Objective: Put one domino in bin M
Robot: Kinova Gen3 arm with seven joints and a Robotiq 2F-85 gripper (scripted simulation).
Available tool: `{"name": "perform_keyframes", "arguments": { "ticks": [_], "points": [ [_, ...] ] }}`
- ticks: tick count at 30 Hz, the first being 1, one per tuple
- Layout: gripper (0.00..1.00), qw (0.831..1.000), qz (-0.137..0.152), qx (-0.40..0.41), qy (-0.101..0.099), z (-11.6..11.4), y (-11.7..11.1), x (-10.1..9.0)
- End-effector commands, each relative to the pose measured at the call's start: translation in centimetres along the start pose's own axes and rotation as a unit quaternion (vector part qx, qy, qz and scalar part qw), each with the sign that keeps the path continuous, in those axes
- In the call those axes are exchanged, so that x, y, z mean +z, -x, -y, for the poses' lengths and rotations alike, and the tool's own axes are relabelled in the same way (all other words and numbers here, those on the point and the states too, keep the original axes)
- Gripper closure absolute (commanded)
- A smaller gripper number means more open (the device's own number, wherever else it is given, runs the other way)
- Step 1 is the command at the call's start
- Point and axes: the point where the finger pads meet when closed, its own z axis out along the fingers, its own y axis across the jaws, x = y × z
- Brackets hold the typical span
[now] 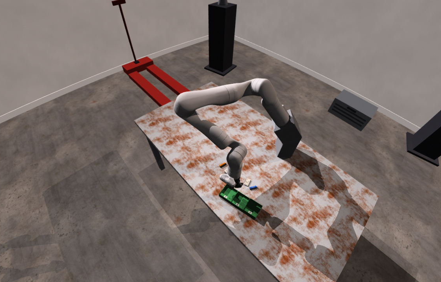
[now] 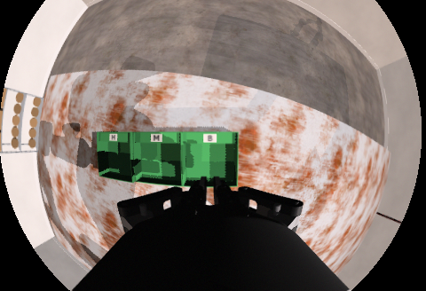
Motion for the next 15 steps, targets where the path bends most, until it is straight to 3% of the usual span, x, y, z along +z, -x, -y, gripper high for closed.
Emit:
{"name": "perform_keyframes", "arguments": {
  "ticks": [1, 15],
  "points": [
    [0.91, 1.000, 0.001, 0.000, 0.000, 0.0, 0.1, 0.6],
    [0.91, 1.000, 0.001, 0.000, 0.000, 0.0, 0.1, 3.8]
  ]
}}
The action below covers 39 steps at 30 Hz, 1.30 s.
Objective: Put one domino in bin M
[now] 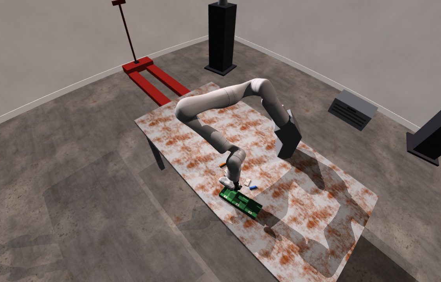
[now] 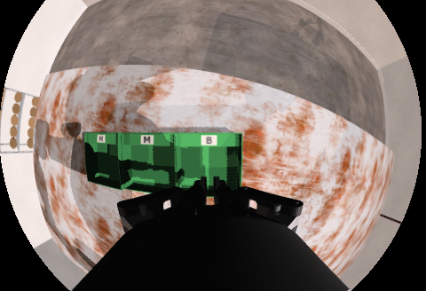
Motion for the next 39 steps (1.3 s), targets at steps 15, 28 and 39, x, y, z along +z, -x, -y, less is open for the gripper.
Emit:
{"name": "perform_keyframes", "arguments": {
  "ticks": [15, 28, 39],
  "points": [
    [0.91, 1.000, 0.005, 0.000, -0.001, 0.17, 0.38, 1.90],
    [0.91, 1.000, 0.005, 0.000, -0.001, 0.17, 0.38, 1.90],
    [0.91, 1.000, 0.005, 0.000, -0.001, 0.17, 0.38, 1.90]
  ]
}}
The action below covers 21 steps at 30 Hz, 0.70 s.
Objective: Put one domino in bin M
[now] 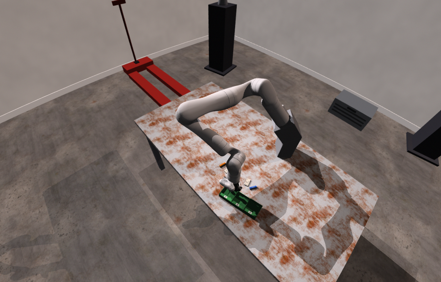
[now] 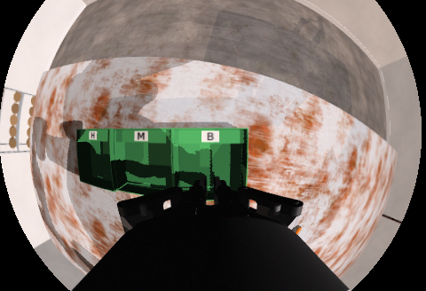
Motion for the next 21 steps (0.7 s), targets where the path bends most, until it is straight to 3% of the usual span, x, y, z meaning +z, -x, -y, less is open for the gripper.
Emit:
{"name": "perform_keyframes", "arguments": {
  "ticks": [1, 21],
  "points": [
    [0.91, 1.000, -0.001, 0.000, 0.000, 0.02, -0.07, -0.06],
    [0.91, 1.000, -0.001, 0.000, 0.000, 0.02, -0.07, -0.59]
  ]
}}
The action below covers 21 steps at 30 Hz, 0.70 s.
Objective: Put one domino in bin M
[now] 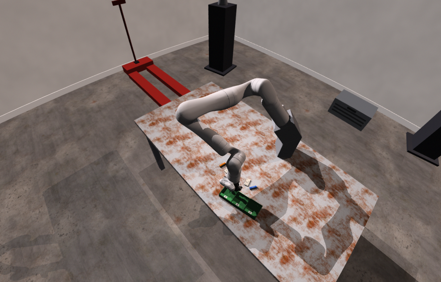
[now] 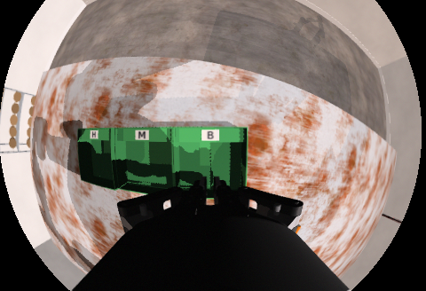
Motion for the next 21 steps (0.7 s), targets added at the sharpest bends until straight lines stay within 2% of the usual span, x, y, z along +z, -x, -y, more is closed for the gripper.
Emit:
{"name": "perform_keyframes", "arguments": {
  "ticks": [1, 19, 21],
  "points": [
    [0.91, 1.000, -0.002, 0.000, 0.000, 0.0, -0.2, -0.5],
    [0.91, 1.000, -0.002, 0.000, 0.000, 0.0, -0.2, -2.6],
    [0.91, 1.000, -0.002, 0.000, 0.000, 0.0, -0.2, -3.4]
  ]
}}
